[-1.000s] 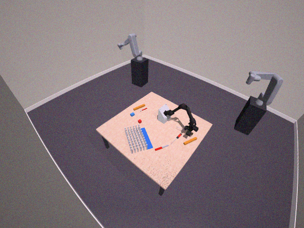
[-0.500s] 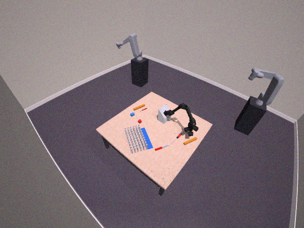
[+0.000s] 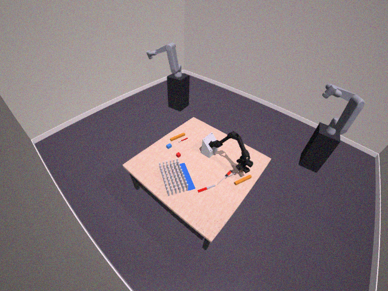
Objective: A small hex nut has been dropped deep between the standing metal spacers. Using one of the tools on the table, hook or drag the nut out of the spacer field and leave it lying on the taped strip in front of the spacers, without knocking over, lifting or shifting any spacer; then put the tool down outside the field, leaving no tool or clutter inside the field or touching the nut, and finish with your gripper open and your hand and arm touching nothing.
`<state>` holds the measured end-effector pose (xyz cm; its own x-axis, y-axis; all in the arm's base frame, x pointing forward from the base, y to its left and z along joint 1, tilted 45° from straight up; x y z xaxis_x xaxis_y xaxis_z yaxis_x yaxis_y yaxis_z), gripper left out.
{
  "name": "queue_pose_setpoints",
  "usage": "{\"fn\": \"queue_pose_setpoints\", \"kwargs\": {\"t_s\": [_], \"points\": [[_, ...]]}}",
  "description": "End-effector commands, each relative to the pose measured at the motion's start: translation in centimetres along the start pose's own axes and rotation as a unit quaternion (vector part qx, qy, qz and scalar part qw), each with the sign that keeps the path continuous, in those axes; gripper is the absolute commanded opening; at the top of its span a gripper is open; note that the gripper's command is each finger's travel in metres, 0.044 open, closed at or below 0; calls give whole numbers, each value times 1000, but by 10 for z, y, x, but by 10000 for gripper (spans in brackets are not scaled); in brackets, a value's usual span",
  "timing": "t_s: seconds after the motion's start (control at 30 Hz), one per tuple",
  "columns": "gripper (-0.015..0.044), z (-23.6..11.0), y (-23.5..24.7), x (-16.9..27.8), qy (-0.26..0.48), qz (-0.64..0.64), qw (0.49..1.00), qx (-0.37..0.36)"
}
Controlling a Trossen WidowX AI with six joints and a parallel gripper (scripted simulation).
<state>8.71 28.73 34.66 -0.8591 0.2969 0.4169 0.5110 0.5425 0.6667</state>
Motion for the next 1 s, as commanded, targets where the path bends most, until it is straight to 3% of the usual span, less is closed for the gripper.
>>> {"fn": "queue_pose_setpoints", "kwargs": {"t_s": [0.0, 0.47, 0.97], "points": [[0, -3, 0, 2, -1, -62, 998, -8], [0, -1, -3, 3, -5, -299, 954, -15], [0, 0, -6, 5, -14, -533, 845, -21]]}}
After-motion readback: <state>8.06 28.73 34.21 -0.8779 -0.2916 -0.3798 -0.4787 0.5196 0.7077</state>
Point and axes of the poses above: the point midway between the two fingers, 35 mm back from their tips, its own z axis out along the fingers, its own y axis across the jaws, x = y × z, the point moved 7 cm from there along -z, back along the fingers, and after that the axes turned 2 degrees about -z, right-handed, at the moved point
